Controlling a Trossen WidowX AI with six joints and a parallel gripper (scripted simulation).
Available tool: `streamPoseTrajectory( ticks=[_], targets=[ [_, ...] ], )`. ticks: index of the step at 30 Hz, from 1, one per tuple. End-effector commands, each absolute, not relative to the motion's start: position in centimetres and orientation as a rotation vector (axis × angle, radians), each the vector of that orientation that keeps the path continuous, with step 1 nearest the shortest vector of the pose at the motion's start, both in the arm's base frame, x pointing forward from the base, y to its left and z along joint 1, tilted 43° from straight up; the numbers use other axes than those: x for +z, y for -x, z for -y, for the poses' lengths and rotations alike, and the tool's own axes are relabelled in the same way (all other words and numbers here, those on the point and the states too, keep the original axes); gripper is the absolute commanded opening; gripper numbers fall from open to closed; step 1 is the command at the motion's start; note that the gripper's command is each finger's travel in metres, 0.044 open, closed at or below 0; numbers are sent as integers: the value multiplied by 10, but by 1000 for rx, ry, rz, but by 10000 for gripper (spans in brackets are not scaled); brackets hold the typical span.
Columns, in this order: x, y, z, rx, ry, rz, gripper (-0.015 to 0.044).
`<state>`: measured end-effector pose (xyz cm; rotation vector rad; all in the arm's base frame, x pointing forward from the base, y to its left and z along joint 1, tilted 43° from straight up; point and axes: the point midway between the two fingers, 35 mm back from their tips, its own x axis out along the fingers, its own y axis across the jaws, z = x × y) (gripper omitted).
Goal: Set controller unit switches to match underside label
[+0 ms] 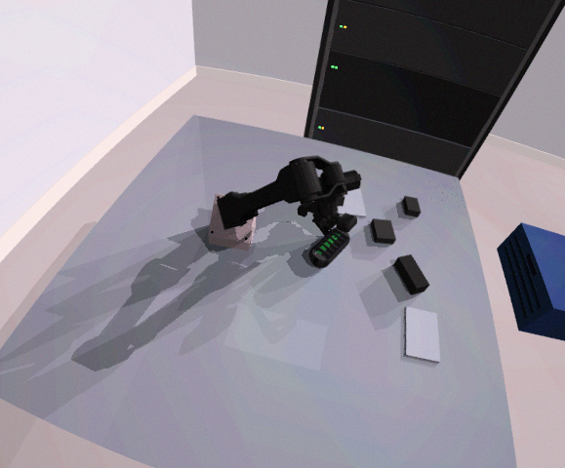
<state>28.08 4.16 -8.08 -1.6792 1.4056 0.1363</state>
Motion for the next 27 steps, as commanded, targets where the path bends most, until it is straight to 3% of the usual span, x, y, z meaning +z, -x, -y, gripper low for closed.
streamPoseTrajectory(
  ticks=[1,8,19,27],
  targets=[
    [-77,-287,-41,127,1676,-1396,0],
    [-74,-295,-39,128,1676,-1396,0],
    [-45,-264,-82,125,1677,-1397,0],
    [18,-294,-57,221,1406,-1624,0]
  ],
)
